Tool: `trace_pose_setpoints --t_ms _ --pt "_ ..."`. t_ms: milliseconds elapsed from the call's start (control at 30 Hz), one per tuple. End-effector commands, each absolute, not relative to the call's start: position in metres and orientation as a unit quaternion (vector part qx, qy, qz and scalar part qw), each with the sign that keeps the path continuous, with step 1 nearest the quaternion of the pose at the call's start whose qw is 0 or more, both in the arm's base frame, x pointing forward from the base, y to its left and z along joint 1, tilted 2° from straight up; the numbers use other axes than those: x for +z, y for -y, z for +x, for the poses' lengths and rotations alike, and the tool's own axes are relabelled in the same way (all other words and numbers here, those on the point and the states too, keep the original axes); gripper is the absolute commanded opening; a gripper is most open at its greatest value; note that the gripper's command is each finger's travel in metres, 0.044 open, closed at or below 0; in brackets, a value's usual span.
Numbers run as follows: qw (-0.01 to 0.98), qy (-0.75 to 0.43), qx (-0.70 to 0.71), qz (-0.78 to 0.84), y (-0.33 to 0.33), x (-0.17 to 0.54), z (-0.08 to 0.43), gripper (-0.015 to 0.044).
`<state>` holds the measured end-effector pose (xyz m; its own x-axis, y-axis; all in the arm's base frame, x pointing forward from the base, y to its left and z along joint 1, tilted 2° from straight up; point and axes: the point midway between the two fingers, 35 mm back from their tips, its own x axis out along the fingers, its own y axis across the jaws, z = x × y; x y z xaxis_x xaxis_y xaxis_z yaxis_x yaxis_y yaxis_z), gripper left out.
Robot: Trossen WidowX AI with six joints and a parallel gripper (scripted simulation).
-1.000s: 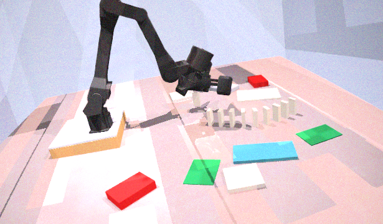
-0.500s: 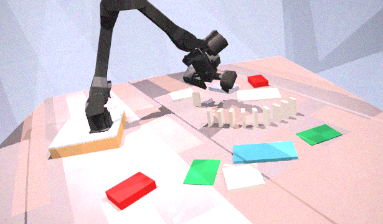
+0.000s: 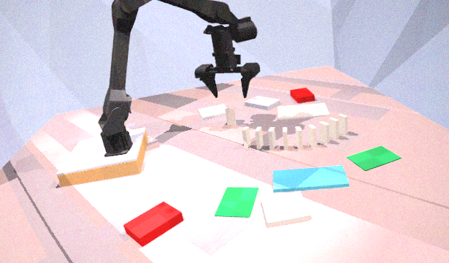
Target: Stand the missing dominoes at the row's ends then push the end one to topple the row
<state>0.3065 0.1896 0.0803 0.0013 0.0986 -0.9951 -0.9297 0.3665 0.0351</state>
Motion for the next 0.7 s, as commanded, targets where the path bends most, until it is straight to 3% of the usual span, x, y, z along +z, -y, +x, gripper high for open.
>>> trace_pose_setpoints --t_ms 0,667 --pt "0.581 -0.568 0.422 -0.402 -0.185 0.102 0.298 0.0440" --pt "0.581 -0.568 0.422 -0.402 -0.187 0.031 0.297 0.0440"
